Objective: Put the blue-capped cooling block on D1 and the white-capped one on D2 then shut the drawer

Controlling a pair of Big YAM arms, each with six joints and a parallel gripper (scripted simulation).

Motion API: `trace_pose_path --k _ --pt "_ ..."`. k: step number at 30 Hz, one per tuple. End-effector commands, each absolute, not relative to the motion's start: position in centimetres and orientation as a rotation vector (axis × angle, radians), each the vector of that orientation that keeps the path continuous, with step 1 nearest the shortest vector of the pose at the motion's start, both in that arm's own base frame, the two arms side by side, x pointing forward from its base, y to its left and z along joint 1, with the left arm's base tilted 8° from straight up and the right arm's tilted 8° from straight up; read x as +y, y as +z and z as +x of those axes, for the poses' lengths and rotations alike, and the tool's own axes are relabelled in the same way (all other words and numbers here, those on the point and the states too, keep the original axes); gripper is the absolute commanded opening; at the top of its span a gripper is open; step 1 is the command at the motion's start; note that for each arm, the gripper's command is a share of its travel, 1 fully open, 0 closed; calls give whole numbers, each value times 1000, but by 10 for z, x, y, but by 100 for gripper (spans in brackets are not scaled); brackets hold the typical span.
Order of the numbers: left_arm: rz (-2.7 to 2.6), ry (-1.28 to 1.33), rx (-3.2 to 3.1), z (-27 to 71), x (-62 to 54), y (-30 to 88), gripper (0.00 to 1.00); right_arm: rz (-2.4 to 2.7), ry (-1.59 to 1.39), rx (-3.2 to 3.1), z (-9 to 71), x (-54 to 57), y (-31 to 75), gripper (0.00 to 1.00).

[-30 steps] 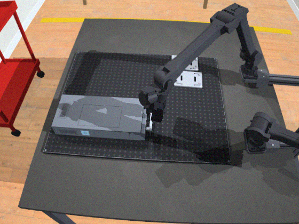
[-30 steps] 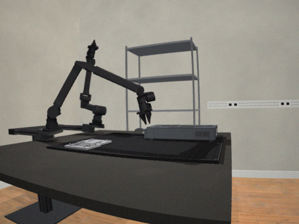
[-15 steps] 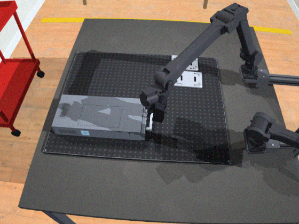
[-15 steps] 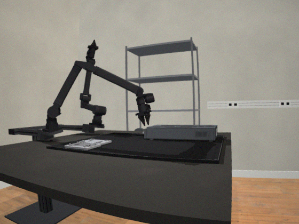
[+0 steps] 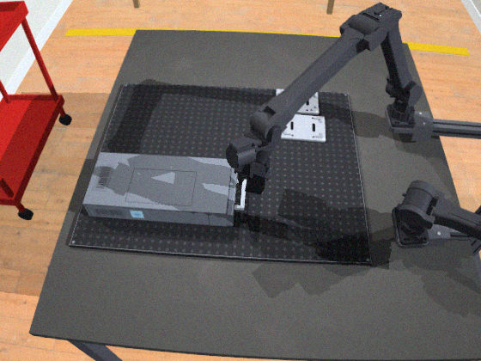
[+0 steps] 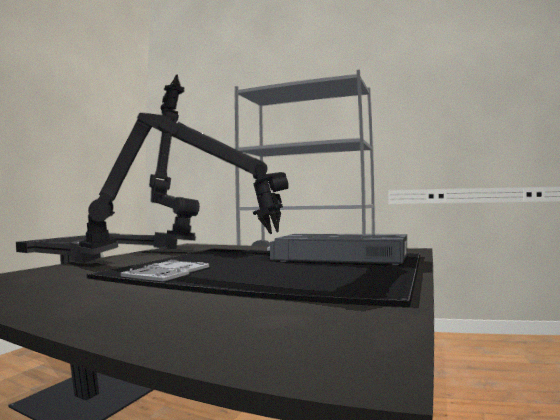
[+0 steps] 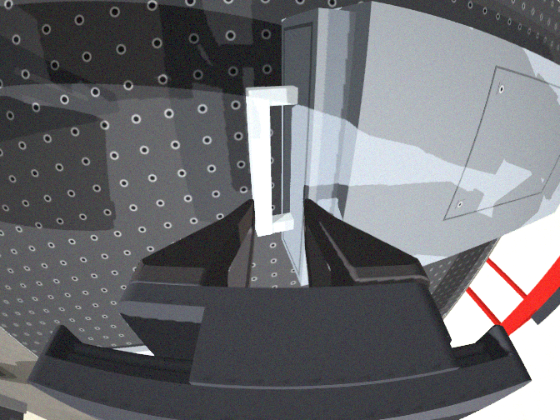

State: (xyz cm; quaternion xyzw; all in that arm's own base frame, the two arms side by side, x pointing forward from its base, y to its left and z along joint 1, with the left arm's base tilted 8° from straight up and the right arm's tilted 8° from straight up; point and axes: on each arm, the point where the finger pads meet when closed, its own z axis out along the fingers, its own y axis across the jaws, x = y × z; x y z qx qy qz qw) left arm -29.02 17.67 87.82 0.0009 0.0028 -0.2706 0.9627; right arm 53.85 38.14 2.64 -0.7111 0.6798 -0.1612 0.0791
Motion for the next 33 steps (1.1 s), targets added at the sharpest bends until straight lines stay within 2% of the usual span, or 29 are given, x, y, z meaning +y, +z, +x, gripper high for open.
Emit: trace_pose_path --k 1,33 --pt "12 -540 39 -272 163 886 0 -2116 -488 2017 554 391 62 28" --pt "12 -540 39 -272 163 886 0 -2084 -490 2003 547 380 54 28"
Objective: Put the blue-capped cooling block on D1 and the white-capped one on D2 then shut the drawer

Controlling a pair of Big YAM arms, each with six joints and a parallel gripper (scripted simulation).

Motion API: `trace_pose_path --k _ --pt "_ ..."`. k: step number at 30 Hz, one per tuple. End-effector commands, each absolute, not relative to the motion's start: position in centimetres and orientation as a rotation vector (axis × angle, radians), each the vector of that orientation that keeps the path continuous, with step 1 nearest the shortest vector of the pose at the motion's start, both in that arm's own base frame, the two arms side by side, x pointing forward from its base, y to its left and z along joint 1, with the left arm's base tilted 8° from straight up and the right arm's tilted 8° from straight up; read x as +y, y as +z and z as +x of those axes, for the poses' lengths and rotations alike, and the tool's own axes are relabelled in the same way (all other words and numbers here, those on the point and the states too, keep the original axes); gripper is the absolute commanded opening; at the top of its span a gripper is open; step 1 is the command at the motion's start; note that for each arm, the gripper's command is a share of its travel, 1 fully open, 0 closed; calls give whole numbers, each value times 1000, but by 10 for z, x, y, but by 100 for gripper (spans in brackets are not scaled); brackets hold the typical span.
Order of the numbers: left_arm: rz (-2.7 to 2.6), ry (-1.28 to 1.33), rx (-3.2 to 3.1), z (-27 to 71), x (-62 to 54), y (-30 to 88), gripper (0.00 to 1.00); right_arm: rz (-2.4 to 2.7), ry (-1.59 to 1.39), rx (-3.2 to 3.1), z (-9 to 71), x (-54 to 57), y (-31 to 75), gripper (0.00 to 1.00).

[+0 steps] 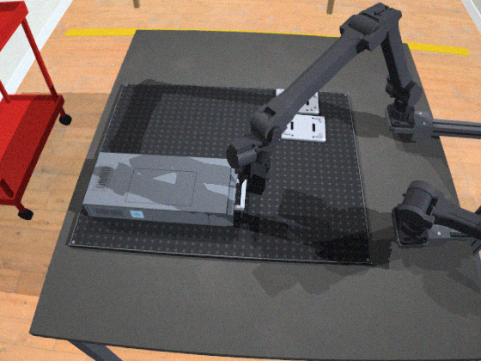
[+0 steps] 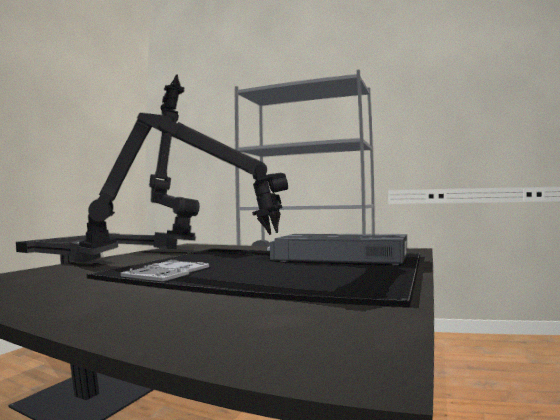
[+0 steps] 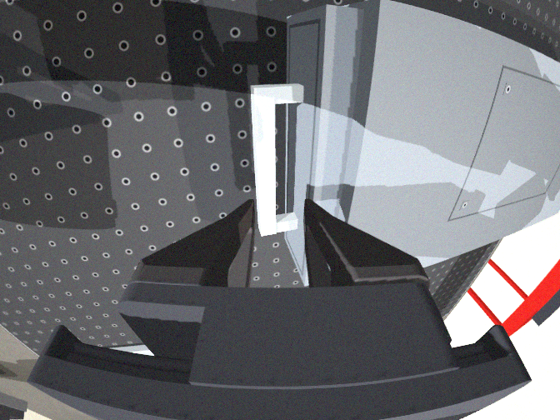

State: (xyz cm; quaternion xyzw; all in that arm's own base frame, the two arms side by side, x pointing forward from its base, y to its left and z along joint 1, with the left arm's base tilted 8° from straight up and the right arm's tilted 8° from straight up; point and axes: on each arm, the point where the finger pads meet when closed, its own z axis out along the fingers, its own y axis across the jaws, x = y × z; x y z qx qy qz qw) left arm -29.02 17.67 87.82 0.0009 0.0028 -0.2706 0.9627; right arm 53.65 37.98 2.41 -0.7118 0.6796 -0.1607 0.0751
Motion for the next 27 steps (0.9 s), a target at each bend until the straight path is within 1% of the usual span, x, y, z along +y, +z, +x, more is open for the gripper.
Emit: trace_pose_path --k 1,9,17,27 --pt "12 -540 39 -272 163 886 0 -2084 -490 2003 547 380 54 28" --pt "12 -540 39 -272 163 886 0 -2074 -490 2000 551 380 45 28" --pt "12 -540 39 -272 163 886 0 -2131 -486 2022 542 380 7 28" --pt "12 -540 39 -272 163 886 0 -2078 -489 1996 548 380 2 28"
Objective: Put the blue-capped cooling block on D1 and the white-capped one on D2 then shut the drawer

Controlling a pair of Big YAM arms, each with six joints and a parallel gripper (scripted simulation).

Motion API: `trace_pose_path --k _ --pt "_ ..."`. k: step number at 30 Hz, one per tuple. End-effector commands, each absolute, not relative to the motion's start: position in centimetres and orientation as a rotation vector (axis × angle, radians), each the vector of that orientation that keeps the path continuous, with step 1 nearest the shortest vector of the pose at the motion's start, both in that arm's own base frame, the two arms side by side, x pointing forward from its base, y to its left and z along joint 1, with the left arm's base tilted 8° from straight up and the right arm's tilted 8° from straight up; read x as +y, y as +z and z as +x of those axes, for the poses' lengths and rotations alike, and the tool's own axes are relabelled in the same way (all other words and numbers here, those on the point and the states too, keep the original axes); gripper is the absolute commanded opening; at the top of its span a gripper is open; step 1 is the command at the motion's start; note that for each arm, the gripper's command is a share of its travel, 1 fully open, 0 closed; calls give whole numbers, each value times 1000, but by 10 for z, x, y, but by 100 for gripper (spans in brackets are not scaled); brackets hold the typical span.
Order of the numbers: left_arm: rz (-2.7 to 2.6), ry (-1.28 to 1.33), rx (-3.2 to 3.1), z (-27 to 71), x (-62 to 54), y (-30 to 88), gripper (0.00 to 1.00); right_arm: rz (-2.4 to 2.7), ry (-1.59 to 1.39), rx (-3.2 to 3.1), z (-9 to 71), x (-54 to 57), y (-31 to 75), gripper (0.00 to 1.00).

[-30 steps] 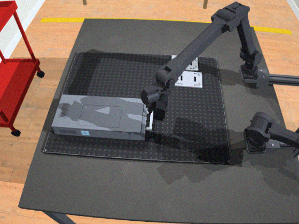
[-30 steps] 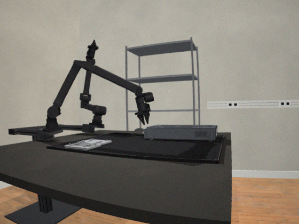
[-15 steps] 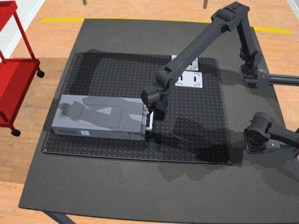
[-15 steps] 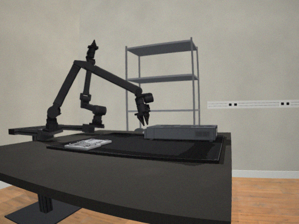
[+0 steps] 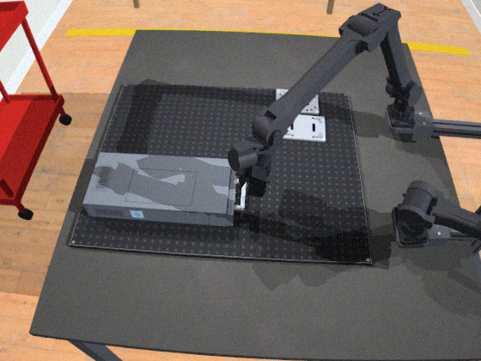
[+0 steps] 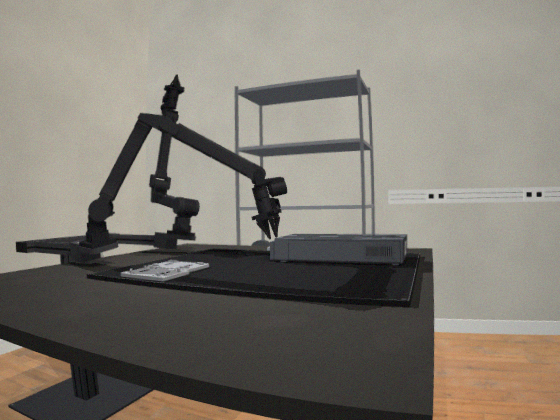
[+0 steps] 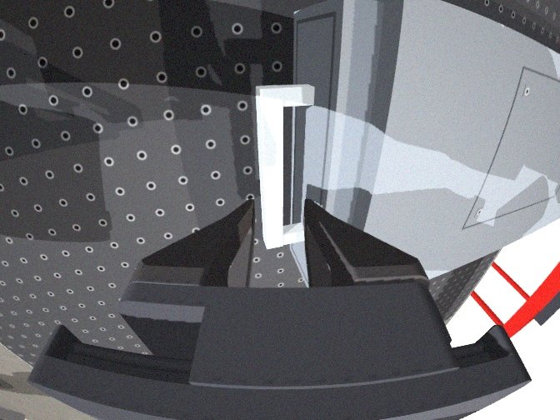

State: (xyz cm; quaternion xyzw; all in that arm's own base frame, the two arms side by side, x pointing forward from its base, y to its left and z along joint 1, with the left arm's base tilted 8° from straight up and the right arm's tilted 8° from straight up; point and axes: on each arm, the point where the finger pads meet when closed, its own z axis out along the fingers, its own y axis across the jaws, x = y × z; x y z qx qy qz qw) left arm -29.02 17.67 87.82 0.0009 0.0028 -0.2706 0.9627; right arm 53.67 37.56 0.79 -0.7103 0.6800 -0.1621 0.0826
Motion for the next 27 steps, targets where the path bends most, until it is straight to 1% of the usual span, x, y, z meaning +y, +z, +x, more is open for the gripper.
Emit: trace_pose_path --k 1,11,27 --pt "12 -540 39 -272 163 886 0 -2080 -489 2000 551 381 3 28" --pt "12 -540 39 -272 163 886 0 -2075 -489 2002 566 386 4 28" --pt "12 -540 39 -272 163 886 0 -2128 -485 2027 546 372 -37 28"
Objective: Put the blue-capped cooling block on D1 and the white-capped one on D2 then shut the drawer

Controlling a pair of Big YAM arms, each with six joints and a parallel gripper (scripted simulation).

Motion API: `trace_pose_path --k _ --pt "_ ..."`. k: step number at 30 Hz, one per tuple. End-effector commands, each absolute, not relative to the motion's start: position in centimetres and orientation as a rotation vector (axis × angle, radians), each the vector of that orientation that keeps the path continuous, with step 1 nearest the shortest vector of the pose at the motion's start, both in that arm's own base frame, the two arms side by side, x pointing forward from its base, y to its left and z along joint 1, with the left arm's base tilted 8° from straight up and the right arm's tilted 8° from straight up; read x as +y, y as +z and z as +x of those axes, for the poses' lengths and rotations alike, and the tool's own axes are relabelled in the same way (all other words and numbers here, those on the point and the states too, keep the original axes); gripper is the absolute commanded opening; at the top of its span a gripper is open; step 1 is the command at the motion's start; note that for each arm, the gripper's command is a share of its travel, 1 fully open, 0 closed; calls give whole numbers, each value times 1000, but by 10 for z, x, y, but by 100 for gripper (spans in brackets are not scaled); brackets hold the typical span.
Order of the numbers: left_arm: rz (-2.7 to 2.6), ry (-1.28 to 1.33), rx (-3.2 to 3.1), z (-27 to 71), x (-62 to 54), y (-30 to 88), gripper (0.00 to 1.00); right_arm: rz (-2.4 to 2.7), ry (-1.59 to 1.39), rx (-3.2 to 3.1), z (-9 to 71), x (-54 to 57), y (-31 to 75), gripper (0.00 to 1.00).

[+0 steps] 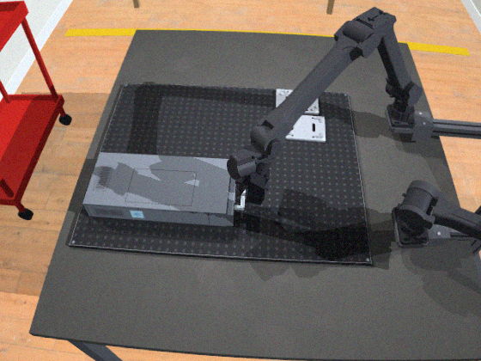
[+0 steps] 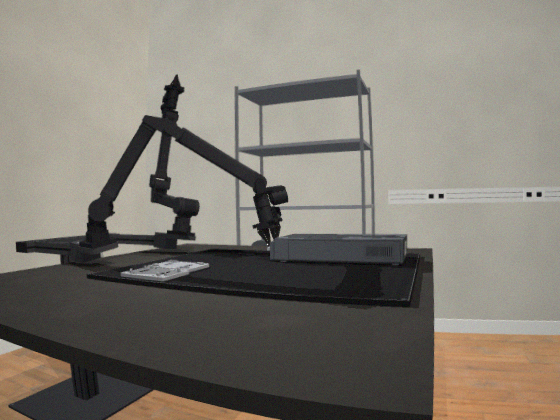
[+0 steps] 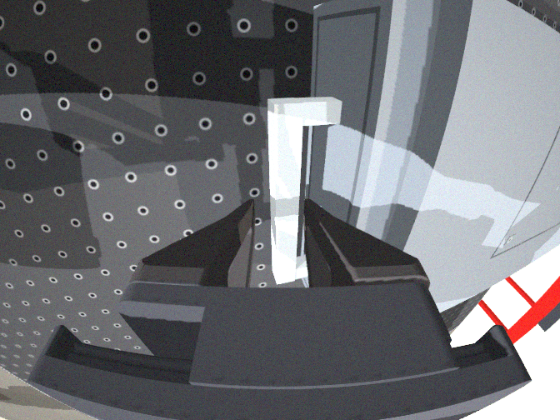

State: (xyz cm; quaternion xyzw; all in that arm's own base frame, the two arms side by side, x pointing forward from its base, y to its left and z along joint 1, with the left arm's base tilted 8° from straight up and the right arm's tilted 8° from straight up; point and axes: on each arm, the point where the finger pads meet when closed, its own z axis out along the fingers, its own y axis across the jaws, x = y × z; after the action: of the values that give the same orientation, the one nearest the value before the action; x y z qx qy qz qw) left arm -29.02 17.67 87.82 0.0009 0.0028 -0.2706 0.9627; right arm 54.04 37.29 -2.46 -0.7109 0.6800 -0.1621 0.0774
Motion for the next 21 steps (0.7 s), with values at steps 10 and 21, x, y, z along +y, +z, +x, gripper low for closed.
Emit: trace_pose_path --k 10,21 --pt "12 -540 39 -272 163 886 0 -2102 -486 2008 559 379 -32 28" --pt "12 -540 39 -272 163 886 0 -2110 -484 2005 554 387 -30 28"
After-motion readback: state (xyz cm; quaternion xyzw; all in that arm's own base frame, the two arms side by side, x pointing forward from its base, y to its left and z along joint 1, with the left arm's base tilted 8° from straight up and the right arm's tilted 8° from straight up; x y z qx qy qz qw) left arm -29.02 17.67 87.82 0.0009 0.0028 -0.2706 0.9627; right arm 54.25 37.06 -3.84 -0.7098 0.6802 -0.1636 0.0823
